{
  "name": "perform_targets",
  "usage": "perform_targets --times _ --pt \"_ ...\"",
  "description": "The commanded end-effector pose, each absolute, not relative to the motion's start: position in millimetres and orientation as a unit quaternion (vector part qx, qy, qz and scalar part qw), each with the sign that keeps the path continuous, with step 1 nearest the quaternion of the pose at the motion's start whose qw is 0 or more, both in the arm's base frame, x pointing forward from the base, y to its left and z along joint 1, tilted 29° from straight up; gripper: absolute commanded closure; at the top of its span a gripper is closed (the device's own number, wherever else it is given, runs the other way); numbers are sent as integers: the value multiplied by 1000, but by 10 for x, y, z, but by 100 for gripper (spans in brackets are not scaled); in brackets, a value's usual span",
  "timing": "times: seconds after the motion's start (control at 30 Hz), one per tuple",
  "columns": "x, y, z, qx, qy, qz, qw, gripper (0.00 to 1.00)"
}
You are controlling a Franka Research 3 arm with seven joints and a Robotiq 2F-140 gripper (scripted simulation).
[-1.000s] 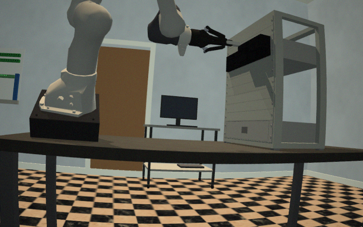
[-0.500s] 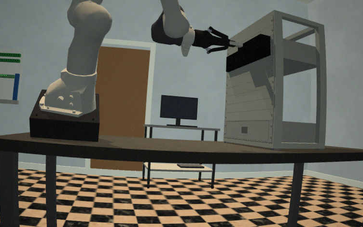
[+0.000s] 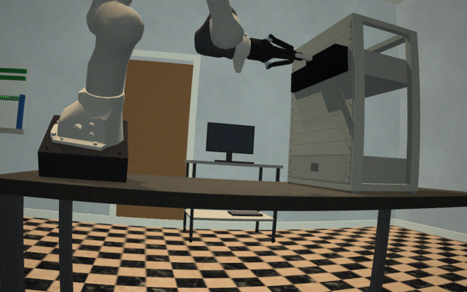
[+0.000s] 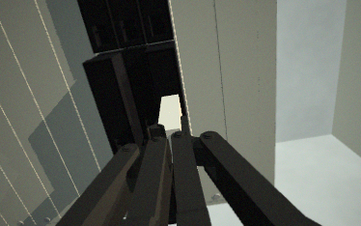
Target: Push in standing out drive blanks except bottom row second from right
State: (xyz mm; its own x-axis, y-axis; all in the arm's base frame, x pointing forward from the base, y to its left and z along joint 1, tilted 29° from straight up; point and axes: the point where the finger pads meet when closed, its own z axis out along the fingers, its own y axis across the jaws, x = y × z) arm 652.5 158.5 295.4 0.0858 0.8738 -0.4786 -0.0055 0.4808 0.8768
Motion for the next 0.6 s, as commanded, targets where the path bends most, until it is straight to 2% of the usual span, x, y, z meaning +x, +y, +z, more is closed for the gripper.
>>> perform_targets --times 0.0,0.57 --pt "6537 1572 2949 372 583 344 635 100" --pt "6536 1567 2925 372 583 344 635 100"
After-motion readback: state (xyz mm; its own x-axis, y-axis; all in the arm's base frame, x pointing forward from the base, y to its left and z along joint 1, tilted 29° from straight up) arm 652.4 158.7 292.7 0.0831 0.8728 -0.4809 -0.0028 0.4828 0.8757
